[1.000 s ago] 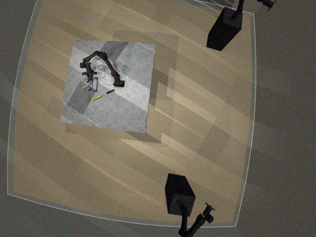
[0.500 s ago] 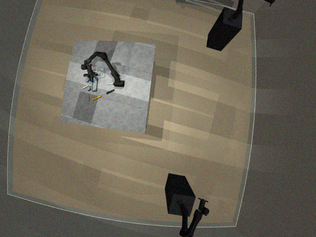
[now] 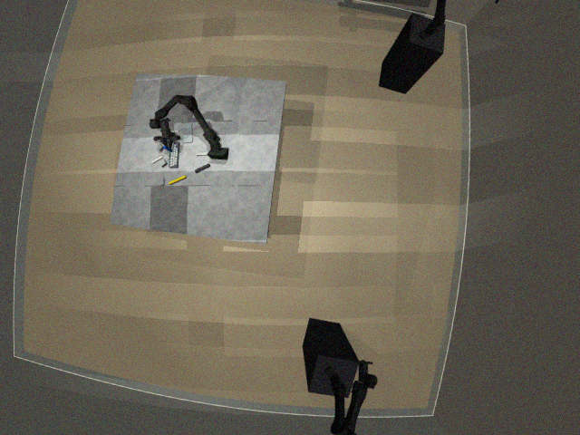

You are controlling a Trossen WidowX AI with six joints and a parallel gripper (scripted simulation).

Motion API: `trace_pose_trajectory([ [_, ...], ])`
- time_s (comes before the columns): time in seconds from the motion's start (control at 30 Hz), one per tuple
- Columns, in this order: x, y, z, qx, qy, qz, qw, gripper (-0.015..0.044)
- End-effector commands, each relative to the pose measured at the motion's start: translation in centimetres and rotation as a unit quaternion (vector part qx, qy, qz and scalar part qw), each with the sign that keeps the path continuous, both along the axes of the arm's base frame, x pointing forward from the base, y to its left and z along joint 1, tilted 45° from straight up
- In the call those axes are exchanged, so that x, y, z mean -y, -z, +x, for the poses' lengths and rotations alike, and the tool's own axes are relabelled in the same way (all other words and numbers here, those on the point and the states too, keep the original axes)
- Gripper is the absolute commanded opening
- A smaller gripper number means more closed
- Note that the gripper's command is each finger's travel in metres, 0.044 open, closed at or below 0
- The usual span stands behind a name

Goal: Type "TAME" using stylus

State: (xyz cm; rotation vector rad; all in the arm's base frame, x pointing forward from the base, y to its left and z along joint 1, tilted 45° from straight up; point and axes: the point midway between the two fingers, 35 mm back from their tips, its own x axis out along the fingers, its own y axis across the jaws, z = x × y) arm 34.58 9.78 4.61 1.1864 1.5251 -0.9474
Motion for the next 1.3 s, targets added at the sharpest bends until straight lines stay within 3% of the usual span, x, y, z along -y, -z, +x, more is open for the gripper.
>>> trace_pose_trajectory([
  [0.0,0.16,0.24,0.02,0.000,-0.002,0.001,1.000,0.0081],
  [1.27,0.11,0.19,0.05,0.000,-0.002,0.001,1.000,0.0081],
])
